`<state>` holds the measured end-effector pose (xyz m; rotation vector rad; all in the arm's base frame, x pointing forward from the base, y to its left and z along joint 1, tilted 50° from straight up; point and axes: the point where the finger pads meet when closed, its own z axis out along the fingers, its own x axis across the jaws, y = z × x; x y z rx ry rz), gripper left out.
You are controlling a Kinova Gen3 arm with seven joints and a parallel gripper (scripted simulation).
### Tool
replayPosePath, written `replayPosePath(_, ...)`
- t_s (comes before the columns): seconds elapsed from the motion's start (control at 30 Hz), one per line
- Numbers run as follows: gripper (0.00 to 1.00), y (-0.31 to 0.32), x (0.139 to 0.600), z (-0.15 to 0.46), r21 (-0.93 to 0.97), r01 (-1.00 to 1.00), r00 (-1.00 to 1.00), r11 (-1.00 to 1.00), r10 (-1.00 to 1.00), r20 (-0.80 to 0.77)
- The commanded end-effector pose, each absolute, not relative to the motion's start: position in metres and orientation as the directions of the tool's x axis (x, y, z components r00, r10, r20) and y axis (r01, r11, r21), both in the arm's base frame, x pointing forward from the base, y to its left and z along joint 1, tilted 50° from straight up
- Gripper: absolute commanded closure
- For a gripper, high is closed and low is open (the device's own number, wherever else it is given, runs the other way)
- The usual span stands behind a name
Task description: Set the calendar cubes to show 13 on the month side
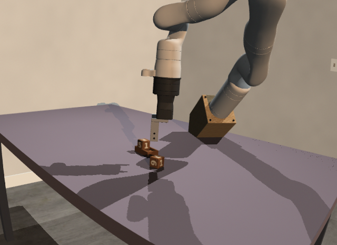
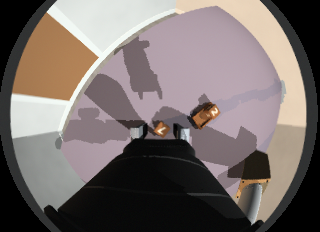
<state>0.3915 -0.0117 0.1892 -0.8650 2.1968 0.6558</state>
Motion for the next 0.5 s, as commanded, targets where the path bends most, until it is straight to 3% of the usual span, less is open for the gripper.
replayPosePath(0.0, 0.00, -0.0104, 0.3907, 0.1902, 0.237, -0.703, -0.586, 0.670, -0.358, -0.727)
replayPosePath(0.47, 0.00, -0.0094, 0.3846, 0.1893, 0.425, -0.518, -0.753, 0.743, -0.161, -0.637)
